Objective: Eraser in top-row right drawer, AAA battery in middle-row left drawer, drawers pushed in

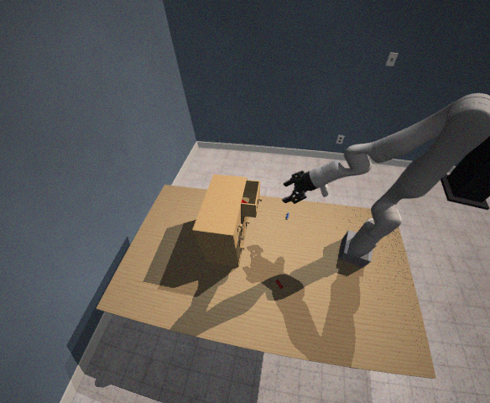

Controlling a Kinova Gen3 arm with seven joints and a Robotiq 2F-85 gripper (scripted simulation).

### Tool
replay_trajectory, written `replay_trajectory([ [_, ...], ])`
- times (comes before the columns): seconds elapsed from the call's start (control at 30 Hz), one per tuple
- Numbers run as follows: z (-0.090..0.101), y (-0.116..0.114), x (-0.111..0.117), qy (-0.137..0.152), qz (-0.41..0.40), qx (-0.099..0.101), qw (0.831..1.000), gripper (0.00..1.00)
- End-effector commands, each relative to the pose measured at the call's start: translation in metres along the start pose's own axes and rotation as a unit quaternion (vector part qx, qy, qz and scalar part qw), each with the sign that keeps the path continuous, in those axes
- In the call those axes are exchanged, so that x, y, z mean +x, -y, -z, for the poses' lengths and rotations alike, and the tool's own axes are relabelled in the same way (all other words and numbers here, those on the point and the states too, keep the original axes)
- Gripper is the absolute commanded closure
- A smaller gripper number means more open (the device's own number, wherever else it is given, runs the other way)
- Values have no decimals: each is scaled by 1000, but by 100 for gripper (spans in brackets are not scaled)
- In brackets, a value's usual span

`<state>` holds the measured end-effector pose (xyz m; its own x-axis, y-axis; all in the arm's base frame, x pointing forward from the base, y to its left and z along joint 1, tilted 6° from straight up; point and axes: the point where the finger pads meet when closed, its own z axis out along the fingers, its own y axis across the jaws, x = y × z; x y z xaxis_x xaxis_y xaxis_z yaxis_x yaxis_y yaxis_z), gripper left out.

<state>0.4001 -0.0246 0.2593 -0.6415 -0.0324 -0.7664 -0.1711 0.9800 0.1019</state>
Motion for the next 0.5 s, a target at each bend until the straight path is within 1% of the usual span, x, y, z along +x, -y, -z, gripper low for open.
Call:
replay_trajectory([
  [0.0, 9, 0, -3, 10, -3, -1, 1000, 0],
  [0.47, 11, 0, -1, 10, -3, -1, 1000, 0],
])
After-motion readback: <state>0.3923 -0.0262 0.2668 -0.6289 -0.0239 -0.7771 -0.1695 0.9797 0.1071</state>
